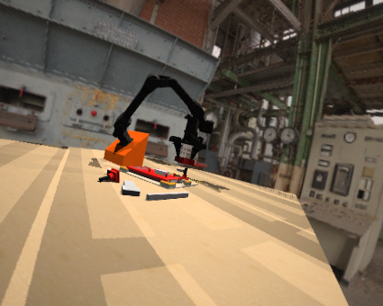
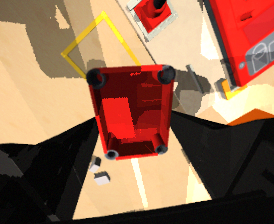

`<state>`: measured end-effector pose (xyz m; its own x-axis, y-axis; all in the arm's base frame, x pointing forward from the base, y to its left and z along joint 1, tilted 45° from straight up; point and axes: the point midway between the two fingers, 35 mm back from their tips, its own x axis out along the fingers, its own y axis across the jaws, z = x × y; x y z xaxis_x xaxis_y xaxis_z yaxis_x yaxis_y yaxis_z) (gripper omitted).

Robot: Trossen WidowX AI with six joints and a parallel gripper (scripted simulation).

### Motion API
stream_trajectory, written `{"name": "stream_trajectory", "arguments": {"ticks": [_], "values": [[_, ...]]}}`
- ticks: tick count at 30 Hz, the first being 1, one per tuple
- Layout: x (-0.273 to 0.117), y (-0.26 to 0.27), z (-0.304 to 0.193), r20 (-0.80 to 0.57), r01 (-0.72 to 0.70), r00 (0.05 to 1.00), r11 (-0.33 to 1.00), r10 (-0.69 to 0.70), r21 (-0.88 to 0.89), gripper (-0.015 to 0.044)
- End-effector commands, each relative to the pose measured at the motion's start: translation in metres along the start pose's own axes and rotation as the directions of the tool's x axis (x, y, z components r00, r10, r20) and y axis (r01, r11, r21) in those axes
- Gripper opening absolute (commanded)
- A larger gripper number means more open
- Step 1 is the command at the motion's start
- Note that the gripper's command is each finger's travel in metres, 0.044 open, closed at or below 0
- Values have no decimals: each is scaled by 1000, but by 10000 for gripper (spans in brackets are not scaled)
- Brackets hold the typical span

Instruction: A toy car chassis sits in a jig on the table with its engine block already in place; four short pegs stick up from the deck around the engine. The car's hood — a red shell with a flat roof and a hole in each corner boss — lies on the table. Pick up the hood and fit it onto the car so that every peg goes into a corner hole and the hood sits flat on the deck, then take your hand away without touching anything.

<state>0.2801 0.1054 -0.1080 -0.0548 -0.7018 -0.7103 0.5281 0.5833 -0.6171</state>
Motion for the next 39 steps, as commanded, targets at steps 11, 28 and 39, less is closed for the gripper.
{"name": "stream_trajectory", "arguments": {"ticks": [11, 28, 39], "values": [[-9, 2, -8, 0, -9, 1000, 1000, 9, 4, 0], [63, 5, -14, 1, -14, 1000, 1000, 14, 8, 0], [67, 3, -16, -13, -2, 1000, 1000, 2, 11, 184]]}}
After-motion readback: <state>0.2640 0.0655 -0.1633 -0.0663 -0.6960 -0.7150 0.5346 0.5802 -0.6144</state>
